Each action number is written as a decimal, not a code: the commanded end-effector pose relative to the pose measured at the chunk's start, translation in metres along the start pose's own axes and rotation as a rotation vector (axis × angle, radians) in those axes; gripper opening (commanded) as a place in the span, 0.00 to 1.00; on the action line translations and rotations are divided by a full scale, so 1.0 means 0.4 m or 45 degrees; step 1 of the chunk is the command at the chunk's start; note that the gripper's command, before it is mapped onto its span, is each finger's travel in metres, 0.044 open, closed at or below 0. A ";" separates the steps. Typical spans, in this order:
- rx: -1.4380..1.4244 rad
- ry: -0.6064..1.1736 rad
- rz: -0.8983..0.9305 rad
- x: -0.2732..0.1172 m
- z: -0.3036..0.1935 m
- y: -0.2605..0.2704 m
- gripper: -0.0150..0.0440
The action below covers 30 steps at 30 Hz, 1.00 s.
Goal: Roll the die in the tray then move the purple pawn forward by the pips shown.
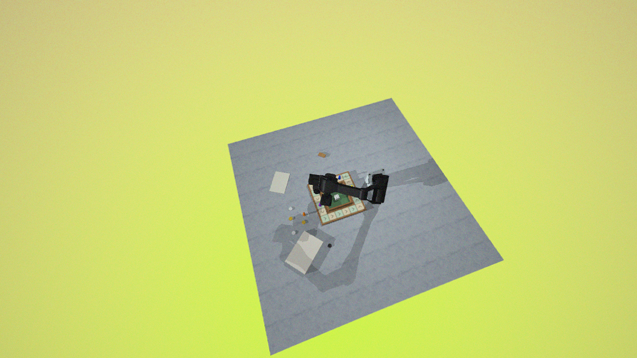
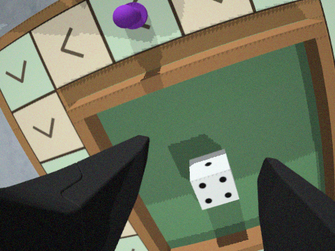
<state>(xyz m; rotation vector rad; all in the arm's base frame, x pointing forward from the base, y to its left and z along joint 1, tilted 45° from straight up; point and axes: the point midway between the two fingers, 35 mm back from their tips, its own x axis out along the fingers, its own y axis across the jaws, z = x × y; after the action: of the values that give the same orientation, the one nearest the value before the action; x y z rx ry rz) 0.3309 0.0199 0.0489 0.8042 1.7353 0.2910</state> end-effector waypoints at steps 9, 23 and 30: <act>-1.269 -0.036 0.078 0.032 0.105 0.109 0.59; -1.269 -0.036 0.078 0.035 0.104 0.109 0.59; -1.270 -0.036 0.079 0.072 0.104 0.111 0.59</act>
<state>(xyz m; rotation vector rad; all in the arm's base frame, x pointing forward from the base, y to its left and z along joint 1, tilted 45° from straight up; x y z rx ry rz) 0.3825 0.0600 0.0420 0.1113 1.2886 1.0698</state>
